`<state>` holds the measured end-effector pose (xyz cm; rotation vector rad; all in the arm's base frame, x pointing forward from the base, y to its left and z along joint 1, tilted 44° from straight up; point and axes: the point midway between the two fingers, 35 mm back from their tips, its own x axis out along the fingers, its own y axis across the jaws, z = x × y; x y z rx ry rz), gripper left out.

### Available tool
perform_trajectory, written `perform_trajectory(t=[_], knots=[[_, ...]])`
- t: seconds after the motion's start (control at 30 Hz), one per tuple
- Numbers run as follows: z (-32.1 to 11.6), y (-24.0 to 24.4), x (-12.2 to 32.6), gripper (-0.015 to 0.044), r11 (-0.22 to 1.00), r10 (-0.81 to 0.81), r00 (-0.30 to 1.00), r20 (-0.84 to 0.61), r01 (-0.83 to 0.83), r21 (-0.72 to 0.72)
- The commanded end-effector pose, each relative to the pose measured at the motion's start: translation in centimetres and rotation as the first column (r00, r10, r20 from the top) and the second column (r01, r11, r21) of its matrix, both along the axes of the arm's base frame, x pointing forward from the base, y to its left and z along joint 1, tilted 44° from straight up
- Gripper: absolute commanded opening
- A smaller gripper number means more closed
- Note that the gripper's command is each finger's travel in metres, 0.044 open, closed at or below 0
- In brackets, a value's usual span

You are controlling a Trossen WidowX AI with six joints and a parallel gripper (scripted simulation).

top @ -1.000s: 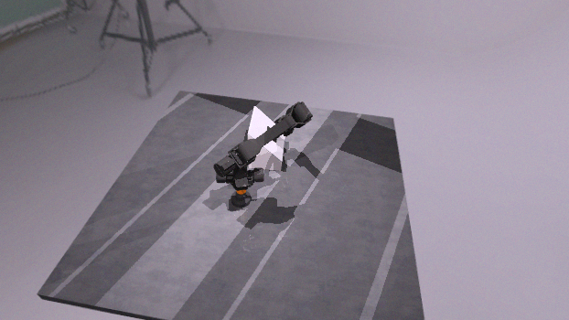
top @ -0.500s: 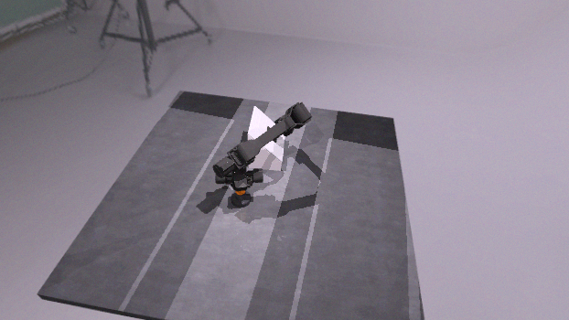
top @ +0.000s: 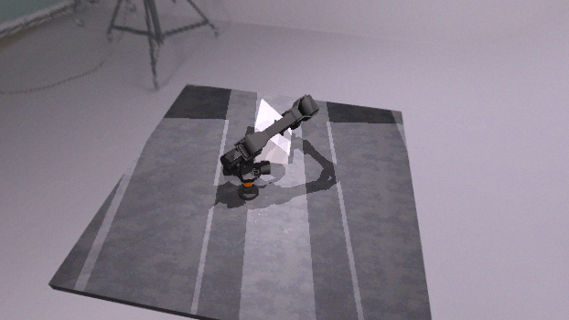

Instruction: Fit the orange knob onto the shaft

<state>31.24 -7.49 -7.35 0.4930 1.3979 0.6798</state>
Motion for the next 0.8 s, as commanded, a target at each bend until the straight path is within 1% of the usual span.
perform_trajectory(t=[0.0,0.77], knots=[[0.30,-0.21,0.14,0.0000,1.000,0.000,1.000,0.010,0.000,-0.006],[-0.19,0.10,0.42,0.0000,1.000,0.000,1.000,0.010,0.000,-0.006]])
